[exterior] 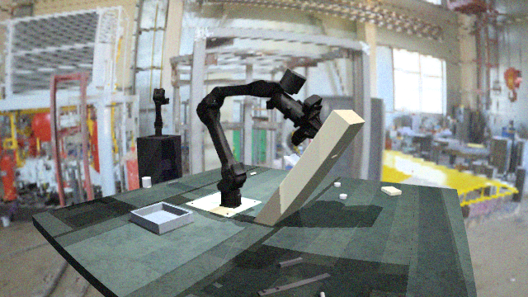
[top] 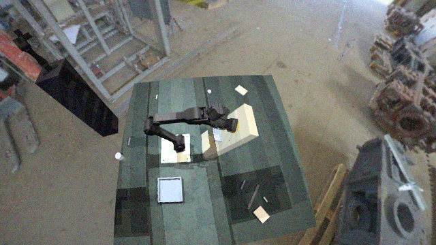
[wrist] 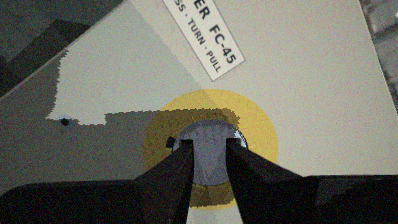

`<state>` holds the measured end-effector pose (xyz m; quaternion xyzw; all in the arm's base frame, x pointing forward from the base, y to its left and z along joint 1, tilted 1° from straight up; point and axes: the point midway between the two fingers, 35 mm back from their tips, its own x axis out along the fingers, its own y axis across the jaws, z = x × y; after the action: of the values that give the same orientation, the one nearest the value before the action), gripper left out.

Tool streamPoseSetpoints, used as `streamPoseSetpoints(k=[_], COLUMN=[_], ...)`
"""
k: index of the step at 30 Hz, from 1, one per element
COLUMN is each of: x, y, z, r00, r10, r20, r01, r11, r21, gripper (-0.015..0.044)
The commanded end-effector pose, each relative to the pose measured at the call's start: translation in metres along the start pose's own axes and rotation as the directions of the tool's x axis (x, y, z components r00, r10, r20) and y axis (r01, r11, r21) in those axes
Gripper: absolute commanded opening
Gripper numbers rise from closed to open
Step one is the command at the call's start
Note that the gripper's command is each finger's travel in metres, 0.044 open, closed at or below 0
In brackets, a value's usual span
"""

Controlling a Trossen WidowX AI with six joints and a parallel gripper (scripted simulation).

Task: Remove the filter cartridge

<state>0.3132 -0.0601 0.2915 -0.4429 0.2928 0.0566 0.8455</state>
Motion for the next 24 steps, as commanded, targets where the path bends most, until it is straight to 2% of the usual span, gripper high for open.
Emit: streamPoseSetpoints(k=[1, 12, 18, 24], x=[0.0068, 0.0063, 0.0072, 0.0072], y=[-0.0009, -0.0009, -0.0009, -0.0009], z=[0.0007, 0.0007, 0.0008, 0.0008], r00=[1.0, 1.0, 1.0, 1.0], r10=[0.001, 0.001, 0.001, 0.001], r20=[0.0, 0.0, 0.0, 0.0], r01=[-0.001, -0.001, -0.001, -0.001], r11=[0.987, 0.86, 0.914, 0.916], r21=[0.158, 0.51, 0.405, 0.4], gripper=[0.0, 0.0, 0.0, 0.0])
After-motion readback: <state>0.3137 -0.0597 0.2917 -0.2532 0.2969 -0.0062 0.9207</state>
